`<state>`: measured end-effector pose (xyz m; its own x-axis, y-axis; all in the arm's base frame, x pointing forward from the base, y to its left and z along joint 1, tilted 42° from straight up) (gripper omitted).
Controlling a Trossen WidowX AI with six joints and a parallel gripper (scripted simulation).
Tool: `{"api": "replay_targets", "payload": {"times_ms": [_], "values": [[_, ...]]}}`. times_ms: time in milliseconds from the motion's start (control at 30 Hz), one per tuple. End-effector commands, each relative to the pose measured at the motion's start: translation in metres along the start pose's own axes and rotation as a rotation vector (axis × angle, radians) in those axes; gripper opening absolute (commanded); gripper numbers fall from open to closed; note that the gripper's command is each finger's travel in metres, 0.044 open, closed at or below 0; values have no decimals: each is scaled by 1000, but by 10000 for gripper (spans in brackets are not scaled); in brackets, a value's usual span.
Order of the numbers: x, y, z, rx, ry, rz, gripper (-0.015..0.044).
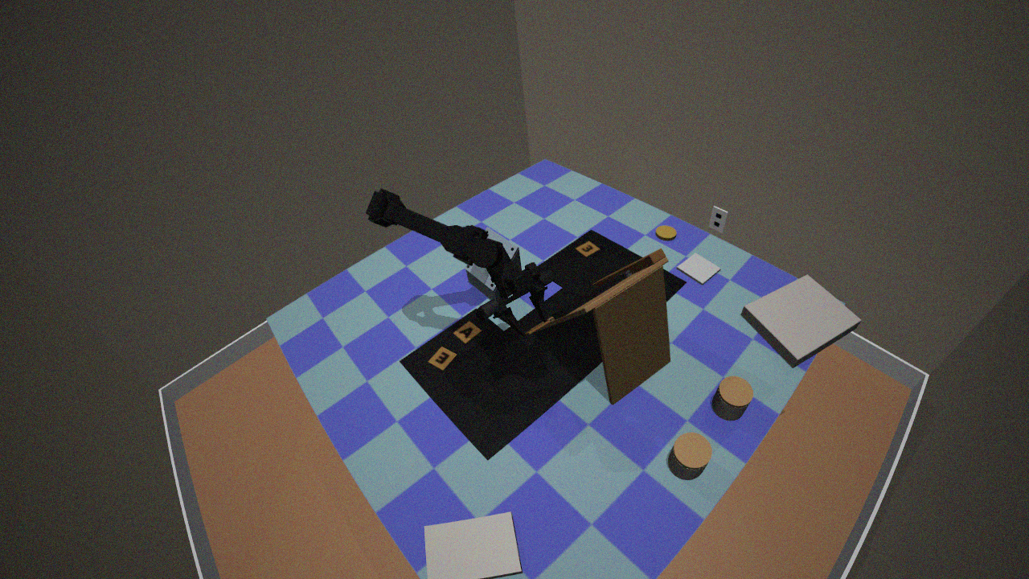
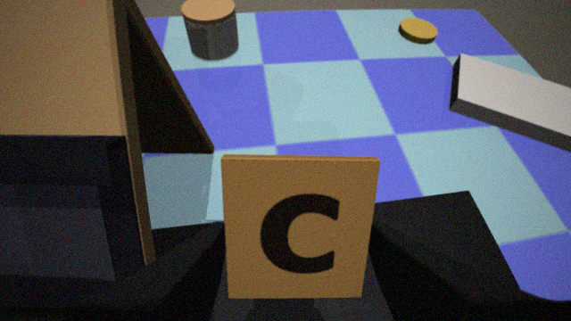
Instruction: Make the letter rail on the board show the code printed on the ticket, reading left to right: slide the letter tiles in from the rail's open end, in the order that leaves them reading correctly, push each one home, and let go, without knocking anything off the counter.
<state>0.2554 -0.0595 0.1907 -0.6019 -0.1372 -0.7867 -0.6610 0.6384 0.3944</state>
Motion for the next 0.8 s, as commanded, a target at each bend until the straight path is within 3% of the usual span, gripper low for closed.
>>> {"api": "replay_targets", "payload": {"times_ms": [0, 767], "values": [[2, -1, 4, 0, 0, 4, 0], [5, -1, 15, 0, 0, 5, 0]]}}
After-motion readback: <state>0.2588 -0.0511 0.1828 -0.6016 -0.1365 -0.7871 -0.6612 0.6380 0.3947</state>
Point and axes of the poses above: the point midway between the two fingers, 35 mm back from their tips, its own y axis back along the fingers, its own z axis across the jaws, x = y × z, the point moved 8 cm from there along y, back along the fingers, and after that the axes turned 15 degrees about -y, right-handed, at the moved point
